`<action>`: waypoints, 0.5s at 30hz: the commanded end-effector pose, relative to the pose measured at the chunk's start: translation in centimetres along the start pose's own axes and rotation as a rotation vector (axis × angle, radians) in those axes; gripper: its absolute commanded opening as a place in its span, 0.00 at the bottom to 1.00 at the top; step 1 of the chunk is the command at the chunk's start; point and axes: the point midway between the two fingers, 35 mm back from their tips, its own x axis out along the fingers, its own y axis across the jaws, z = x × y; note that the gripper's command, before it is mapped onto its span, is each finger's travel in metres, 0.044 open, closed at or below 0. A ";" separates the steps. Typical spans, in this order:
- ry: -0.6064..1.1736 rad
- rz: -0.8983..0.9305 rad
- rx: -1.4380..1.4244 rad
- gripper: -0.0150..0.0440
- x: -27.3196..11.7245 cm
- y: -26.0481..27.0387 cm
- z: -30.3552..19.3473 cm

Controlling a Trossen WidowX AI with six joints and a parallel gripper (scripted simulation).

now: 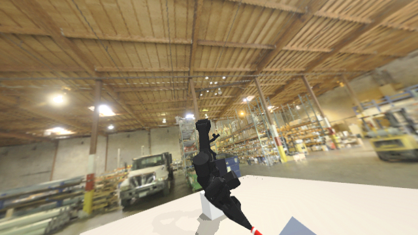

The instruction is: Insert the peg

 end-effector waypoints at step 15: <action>-0.001 0.001 -0.001 1.00 -2.0 0.0 -0.1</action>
